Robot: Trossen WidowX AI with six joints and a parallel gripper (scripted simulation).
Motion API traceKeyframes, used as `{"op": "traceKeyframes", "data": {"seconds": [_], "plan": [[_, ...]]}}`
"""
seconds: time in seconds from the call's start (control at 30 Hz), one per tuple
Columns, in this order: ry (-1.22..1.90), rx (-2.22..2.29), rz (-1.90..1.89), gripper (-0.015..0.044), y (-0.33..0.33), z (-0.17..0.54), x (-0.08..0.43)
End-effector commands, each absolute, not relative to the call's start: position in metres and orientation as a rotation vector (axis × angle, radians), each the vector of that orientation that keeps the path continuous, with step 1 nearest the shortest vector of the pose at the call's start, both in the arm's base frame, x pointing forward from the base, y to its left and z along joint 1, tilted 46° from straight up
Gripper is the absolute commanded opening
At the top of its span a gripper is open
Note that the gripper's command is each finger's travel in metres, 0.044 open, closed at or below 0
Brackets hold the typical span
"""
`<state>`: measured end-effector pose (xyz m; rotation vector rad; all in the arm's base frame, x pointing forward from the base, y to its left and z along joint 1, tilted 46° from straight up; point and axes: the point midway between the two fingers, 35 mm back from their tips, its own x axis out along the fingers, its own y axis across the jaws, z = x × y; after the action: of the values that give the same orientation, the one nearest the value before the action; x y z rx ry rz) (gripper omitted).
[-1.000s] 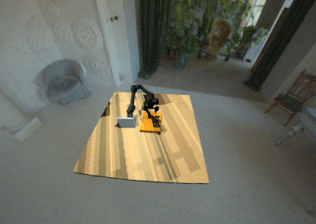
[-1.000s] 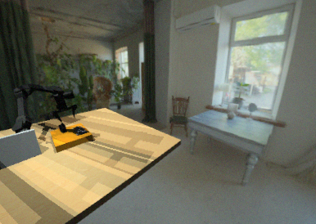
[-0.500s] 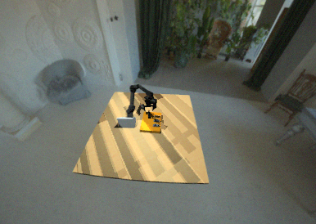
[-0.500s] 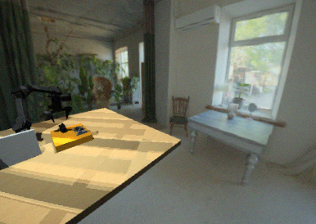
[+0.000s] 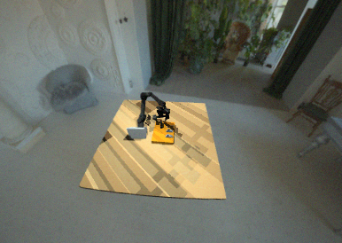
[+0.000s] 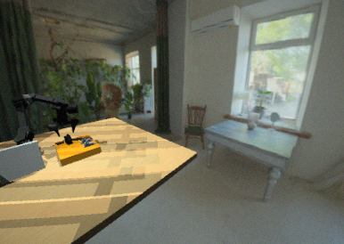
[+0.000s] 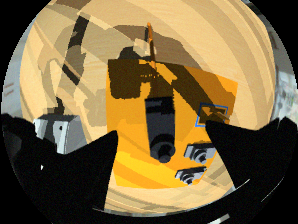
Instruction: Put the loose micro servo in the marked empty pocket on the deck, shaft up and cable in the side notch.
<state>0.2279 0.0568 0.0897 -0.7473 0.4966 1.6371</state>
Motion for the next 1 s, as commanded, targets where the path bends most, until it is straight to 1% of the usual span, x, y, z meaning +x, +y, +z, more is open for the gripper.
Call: {"op": "traceKeyframes", "data": {"seconds": [0.0, 0.37, 0.77, 0.97], "plan": [[0.497, -0.738, 1.639, 0.044, 0.062, 0.086, 0.226], [0.496, -0.738, 1.639, 0.044, 0.072, 0.076, 0.225], [0.496, -0.738, 1.639, 0.0125, 0.072, 0.076, 0.225], [0.496, -0.738, 1.639, 0.0085, 0.072, 0.076, 0.225]]}}
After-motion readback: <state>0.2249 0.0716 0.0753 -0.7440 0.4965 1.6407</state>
